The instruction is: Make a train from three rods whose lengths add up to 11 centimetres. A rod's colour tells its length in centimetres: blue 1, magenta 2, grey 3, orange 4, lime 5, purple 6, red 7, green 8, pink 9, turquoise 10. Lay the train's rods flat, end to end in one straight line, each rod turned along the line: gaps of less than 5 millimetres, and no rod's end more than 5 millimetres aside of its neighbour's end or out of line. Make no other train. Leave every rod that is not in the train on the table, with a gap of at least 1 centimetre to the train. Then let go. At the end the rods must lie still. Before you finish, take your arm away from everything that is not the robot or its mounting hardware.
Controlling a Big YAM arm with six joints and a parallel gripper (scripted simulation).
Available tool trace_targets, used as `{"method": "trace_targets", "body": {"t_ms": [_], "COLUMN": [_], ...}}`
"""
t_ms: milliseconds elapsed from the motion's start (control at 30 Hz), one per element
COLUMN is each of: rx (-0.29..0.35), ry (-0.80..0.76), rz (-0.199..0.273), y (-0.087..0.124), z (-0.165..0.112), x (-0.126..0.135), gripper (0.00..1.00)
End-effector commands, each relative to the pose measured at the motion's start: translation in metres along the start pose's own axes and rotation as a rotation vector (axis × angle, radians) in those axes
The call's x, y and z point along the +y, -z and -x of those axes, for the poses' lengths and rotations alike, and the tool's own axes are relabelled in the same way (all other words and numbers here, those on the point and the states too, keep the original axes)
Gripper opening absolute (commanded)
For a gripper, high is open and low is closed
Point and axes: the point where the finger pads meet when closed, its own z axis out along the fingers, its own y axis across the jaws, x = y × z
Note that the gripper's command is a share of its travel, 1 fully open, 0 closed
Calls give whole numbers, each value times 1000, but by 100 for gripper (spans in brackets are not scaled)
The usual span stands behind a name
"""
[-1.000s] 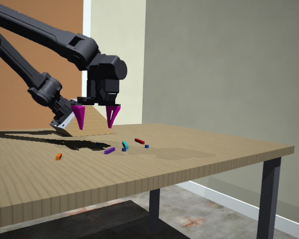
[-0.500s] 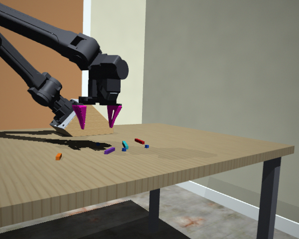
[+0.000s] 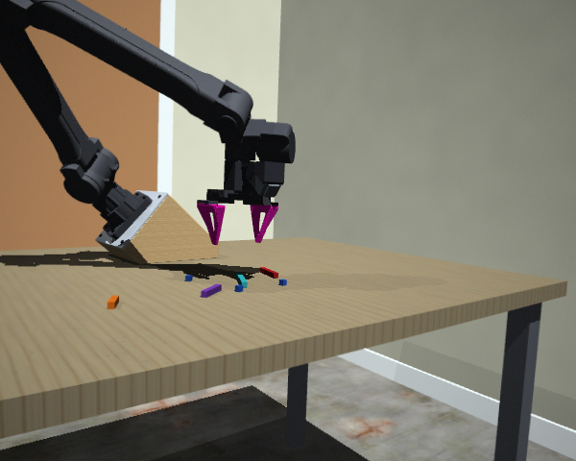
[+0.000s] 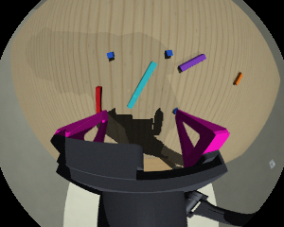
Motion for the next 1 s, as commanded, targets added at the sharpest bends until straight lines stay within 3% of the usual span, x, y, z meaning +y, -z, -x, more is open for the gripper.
{"method": "trace_targets", "body": {"t_ms": [0,133,233,967], "rx": [-29,-31,-6,-8], "ry": [-101,-49,-71,-66], "rz": [28,13,10,11], "y": [11,10,1,2], "z": [21,9,10,10], "x": [-10,3,-4,-3], "gripper": [100,100,100,100]}}
